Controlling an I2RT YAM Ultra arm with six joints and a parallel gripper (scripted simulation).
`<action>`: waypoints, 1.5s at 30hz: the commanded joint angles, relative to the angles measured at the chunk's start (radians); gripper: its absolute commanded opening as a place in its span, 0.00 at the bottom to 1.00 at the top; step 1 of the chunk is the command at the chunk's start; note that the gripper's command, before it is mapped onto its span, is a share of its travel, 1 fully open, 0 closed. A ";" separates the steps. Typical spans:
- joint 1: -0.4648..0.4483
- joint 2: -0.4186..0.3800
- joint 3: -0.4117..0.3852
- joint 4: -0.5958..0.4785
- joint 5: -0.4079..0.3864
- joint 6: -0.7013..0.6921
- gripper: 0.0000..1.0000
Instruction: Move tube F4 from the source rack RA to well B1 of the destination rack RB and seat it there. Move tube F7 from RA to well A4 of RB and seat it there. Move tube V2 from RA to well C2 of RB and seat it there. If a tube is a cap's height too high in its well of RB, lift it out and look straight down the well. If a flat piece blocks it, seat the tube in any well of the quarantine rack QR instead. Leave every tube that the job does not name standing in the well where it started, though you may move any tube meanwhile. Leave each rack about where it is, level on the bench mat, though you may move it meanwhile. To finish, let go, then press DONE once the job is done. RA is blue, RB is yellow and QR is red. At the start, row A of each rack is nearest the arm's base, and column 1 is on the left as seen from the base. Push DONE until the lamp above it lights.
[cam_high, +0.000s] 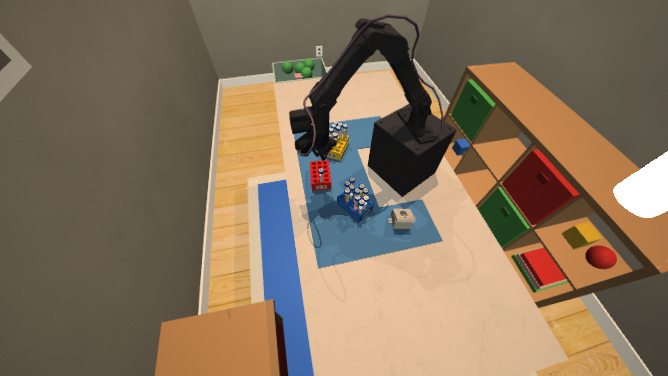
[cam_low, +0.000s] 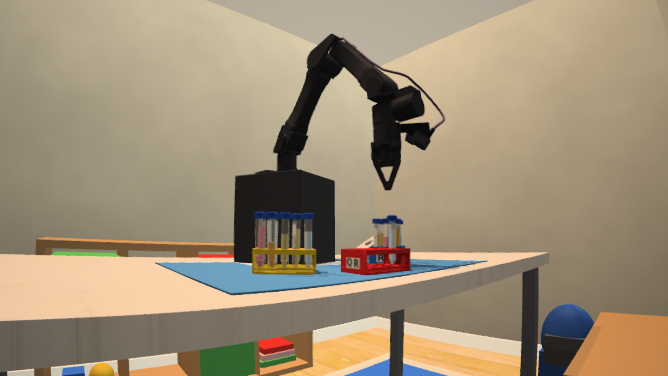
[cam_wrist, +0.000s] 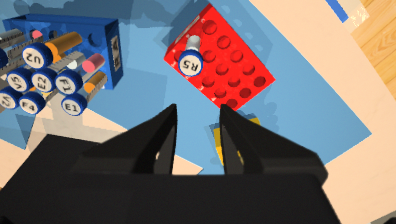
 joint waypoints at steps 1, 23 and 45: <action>-0.017 -0.055 -0.071 -0.013 -0.002 0.059 0.30; -0.157 -0.261 -0.393 0.147 -0.002 0.300 0.30; -0.521 -0.203 -0.325 0.107 -0.012 -0.060 0.30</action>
